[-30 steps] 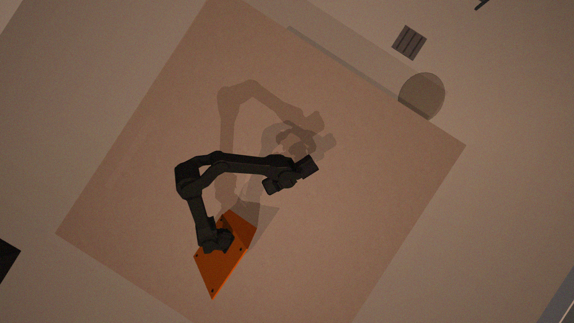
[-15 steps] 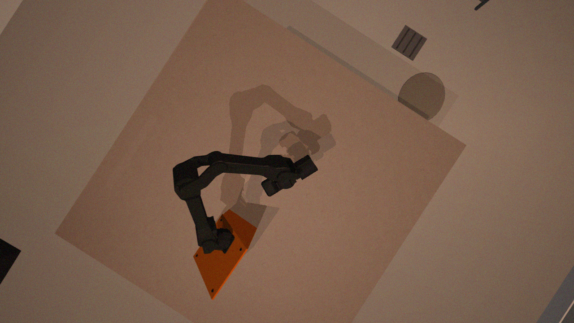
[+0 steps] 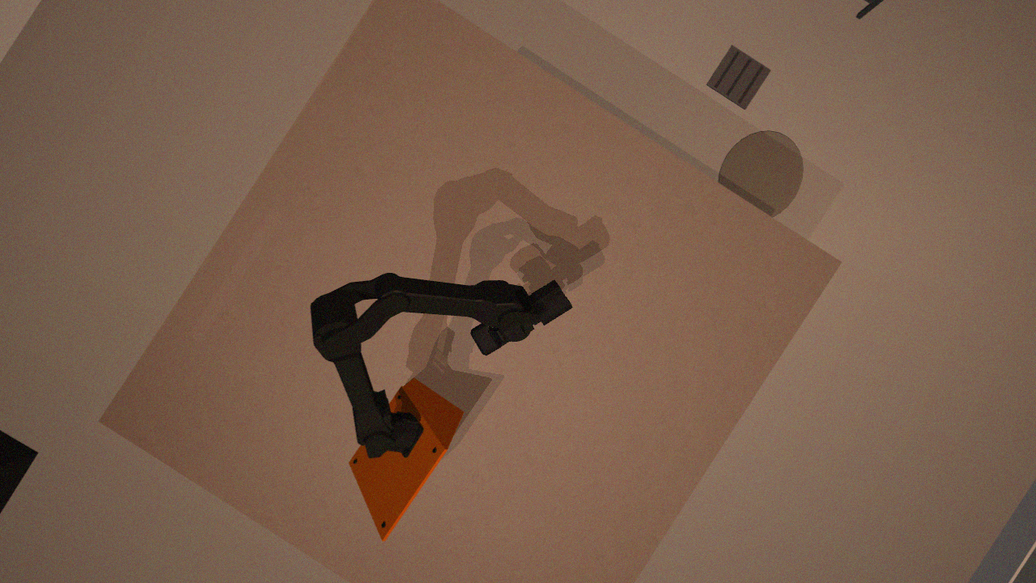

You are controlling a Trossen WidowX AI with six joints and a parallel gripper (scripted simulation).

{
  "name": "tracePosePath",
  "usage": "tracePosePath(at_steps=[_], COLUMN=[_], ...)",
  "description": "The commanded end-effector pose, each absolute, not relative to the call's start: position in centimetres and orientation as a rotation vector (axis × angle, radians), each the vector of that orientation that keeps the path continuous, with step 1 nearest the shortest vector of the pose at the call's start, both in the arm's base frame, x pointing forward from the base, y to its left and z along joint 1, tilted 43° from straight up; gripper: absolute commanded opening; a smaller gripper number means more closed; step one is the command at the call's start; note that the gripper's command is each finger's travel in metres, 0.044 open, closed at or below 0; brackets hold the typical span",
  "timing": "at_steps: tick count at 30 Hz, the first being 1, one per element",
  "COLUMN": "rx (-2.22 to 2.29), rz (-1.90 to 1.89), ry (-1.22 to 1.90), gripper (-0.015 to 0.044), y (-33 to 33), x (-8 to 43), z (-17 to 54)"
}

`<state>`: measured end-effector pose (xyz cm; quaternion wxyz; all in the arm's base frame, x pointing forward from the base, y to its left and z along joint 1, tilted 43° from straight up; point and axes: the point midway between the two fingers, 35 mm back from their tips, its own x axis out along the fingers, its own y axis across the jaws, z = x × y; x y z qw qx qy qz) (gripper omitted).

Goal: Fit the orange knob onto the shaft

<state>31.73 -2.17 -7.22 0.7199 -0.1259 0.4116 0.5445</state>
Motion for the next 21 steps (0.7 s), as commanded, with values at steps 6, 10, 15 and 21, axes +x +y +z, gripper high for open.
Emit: tracePosePath(at_steps=[6, 10, 15, 21], rx=[-0.28, -0.28, -0.288, -0.309], rz=[1.205, 1.205, 1.209, 1.222], ry=[0.91, 0.91, 0.904, 0.889], gripper=[0.0, 0.0, 0.0, 0.0], y=[-2.3, -2.27, -2.24, -2.19], x=[31.98, 32.05, 32.05, 32.05], z=[-7.38, -7.42, -7.44, -7.5])
